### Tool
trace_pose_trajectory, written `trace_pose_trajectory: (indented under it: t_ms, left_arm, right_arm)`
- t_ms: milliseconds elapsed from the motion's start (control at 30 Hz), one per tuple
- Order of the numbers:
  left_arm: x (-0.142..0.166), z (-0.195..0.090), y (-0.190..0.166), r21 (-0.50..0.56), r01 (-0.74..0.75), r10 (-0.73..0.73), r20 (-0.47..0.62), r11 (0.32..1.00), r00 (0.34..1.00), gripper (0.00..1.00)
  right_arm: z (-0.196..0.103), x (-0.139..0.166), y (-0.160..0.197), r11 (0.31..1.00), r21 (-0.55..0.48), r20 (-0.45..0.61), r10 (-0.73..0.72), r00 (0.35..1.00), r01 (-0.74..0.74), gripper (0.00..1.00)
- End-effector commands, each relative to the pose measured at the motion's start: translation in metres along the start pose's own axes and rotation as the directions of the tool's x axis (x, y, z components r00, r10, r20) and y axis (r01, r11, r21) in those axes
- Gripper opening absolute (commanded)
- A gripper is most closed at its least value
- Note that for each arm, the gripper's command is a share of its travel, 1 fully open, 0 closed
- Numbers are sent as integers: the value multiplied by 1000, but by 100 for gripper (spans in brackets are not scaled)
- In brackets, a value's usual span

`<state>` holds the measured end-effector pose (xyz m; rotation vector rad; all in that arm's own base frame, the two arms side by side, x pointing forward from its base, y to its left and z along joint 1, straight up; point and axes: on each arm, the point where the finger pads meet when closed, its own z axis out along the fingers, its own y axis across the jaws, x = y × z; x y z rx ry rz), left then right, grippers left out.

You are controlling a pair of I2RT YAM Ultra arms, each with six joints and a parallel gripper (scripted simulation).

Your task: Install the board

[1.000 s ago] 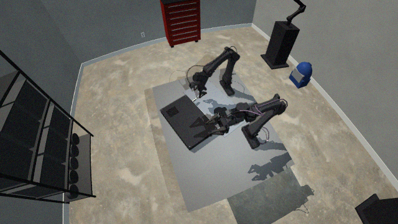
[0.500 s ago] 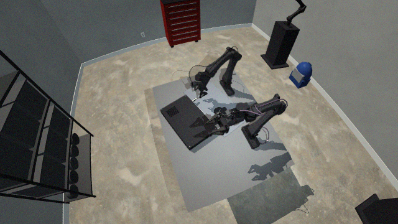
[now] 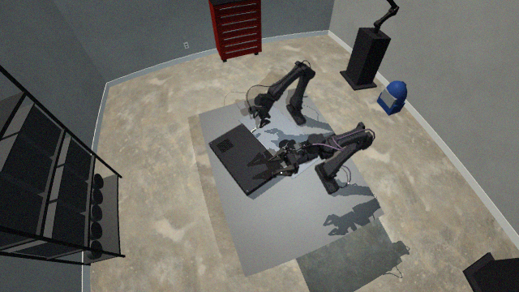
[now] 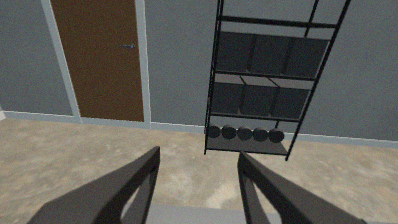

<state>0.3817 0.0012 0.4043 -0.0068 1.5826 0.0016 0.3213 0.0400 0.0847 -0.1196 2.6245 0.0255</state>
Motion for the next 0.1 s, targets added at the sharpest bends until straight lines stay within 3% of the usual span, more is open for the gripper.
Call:
trace_pose_trajectory:
  t_ms: [0,67]
  left_arm:
    - [-9,-2,0,5,-3,3,29,1000,1000,64]
    - [-9,-2,0,5,-3,3,29,1000,1000,64]
  right_arm:
    - [-5,-8,1,1000,-1,36,0,999,0,100]
    - [-5,-8,1,1000,-1,36,0,999,0,100]
